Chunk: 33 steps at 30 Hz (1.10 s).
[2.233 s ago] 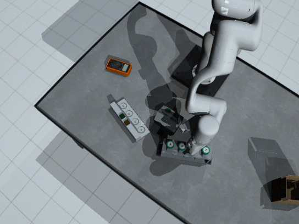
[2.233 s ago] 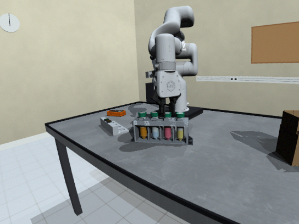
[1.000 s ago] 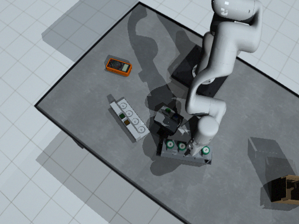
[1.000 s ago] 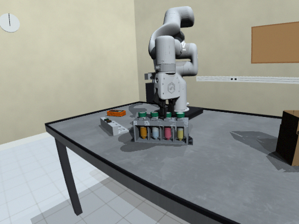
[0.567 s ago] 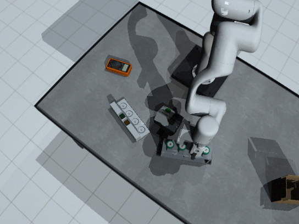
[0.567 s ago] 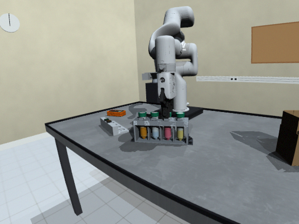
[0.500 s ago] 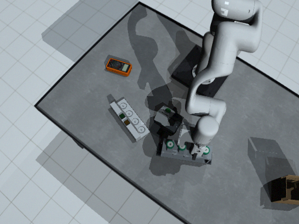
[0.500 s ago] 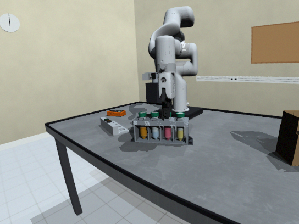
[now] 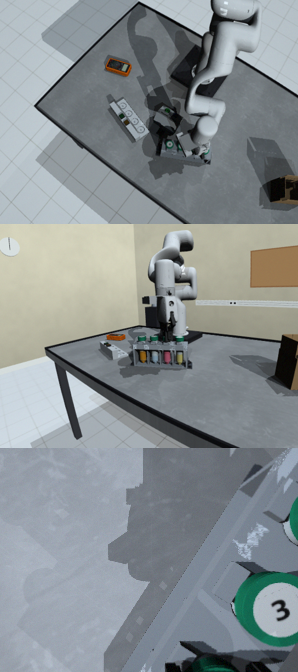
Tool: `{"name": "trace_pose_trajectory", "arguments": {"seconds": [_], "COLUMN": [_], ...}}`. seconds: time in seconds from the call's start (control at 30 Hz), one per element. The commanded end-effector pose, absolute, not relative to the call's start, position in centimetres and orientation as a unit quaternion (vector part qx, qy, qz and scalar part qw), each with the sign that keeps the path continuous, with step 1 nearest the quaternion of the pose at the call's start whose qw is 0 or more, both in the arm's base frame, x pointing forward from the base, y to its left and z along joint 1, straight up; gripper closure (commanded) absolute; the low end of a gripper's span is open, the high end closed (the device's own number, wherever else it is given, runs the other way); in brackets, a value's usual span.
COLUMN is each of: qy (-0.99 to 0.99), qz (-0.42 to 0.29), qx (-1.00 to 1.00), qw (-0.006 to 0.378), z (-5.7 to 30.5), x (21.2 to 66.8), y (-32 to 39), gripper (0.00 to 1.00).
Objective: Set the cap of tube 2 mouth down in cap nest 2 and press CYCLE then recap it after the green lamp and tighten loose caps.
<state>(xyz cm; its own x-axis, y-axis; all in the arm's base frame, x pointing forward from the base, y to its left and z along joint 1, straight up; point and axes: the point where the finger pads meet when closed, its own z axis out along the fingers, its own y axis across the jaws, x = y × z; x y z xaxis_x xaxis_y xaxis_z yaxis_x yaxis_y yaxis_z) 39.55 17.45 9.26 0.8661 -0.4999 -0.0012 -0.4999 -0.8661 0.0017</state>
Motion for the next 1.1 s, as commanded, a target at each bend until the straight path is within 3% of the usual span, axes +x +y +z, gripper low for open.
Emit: {"name": "trace_pose_trajectory", "arguments": {"seconds": [0.0,0.17,0.2,0.6,1.07], "qy": [-0.163,-0.163,-0.163,-0.163,-0.499], "qz": [0.002,0.002,0.002,0.002,0.001], "qx": [0.987,0.987,0.987,0.987,0.866], "qw": [-0.001,-0.001,-0.001,-0.001,-0.002], "z": [9.45,9.45,9.45,9.45,9.43], "x": [39.73,39.73,39.73,39.73,39.73], "y": [17.53,17.53,17.53,17.53,17.52], "gripper": [1.00,1.00,0.54,0.54,0.54]}}
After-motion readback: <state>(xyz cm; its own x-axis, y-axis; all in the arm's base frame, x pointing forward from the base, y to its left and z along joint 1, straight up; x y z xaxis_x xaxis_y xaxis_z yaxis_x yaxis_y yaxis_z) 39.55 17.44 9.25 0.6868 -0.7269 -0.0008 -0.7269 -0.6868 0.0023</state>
